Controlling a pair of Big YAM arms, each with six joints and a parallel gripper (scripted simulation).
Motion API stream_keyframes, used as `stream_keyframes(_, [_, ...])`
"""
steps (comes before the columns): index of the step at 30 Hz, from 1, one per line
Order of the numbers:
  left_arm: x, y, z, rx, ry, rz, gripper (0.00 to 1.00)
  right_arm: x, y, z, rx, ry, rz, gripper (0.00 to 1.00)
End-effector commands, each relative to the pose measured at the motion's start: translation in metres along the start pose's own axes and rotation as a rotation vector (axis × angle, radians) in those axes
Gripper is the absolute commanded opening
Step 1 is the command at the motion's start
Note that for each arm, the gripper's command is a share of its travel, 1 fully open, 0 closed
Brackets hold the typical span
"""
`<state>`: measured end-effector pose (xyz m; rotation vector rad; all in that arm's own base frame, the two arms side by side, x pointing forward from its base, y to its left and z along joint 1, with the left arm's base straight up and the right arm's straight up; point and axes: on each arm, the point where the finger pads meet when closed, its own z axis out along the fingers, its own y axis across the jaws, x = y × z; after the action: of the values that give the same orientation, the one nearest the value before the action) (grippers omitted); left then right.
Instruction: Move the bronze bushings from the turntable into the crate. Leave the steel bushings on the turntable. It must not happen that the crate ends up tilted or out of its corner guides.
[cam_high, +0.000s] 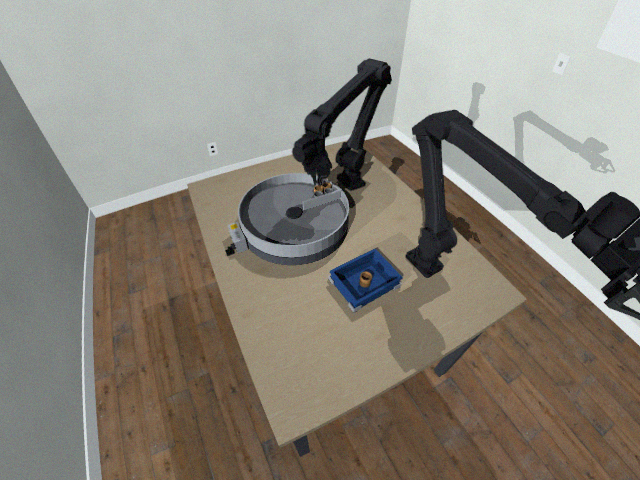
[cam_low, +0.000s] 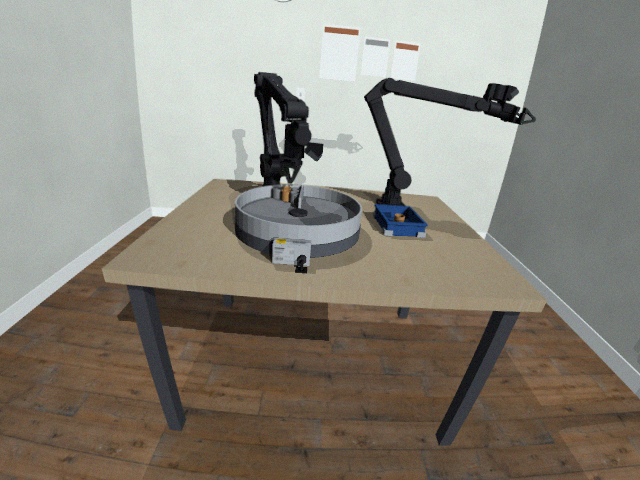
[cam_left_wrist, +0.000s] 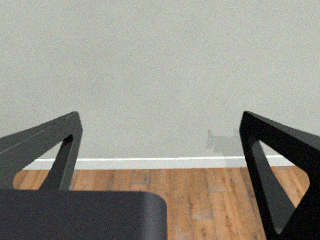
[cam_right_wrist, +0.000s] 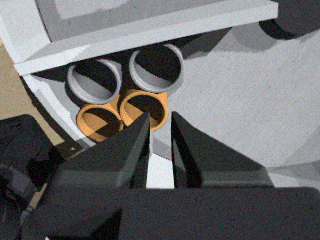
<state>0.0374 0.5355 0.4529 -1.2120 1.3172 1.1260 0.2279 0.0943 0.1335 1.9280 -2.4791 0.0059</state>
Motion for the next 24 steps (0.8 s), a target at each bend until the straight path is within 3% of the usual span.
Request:
stream_keyframes(1, [-0.048,0.004,0.004,-0.008,-0.087,-0.013,1.0,0.009,-0.002,-0.006,0.005,-0.011,-0.026,0.15])
stream_keyframes(24, [-0.048,0.004,0.004,-0.008,-0.087,-0.013,1.0,0.015,-0.005,-0.007,0.004,-0.01,-0.023,0.15])
